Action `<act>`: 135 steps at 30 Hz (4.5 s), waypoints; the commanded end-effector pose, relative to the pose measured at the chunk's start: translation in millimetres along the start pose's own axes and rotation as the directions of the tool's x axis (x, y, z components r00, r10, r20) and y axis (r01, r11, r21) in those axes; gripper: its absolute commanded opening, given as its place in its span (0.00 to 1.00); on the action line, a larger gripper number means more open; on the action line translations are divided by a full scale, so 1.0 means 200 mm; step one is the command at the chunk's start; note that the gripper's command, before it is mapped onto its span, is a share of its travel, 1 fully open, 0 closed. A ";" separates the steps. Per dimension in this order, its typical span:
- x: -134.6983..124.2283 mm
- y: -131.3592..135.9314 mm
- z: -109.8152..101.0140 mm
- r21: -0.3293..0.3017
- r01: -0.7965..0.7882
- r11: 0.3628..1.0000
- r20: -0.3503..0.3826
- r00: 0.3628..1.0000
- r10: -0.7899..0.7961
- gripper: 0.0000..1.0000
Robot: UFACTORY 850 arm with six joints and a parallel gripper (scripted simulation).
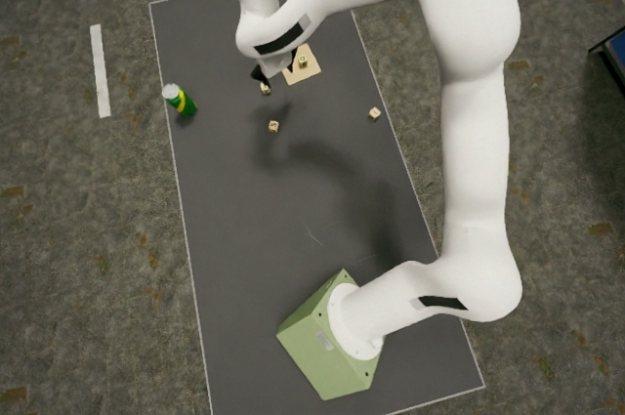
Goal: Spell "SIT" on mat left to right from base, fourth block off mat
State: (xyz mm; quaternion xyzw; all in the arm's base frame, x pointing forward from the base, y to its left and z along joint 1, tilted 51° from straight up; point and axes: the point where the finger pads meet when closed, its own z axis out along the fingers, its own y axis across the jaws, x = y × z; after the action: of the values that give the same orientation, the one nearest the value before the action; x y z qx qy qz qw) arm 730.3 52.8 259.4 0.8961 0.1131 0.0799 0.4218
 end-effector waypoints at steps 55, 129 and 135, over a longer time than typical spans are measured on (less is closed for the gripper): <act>0.01 0.90 -0.02 0.000 -0.001 1.000 -0.003 1.000 0.001 1.00; -1.67 1.28 0.00 -0.001 -0.001 1.000 -0.002 1.000 0.001 1.00; -1.67 1.28 0.00 -0.001 -0.001 1.000 -0.002 1.000 0.001 1.00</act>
State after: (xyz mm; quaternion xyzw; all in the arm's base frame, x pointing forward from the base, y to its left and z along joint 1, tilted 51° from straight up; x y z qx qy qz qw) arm 442.7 -195.2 441.2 0.8960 0.1132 0.0802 0.4218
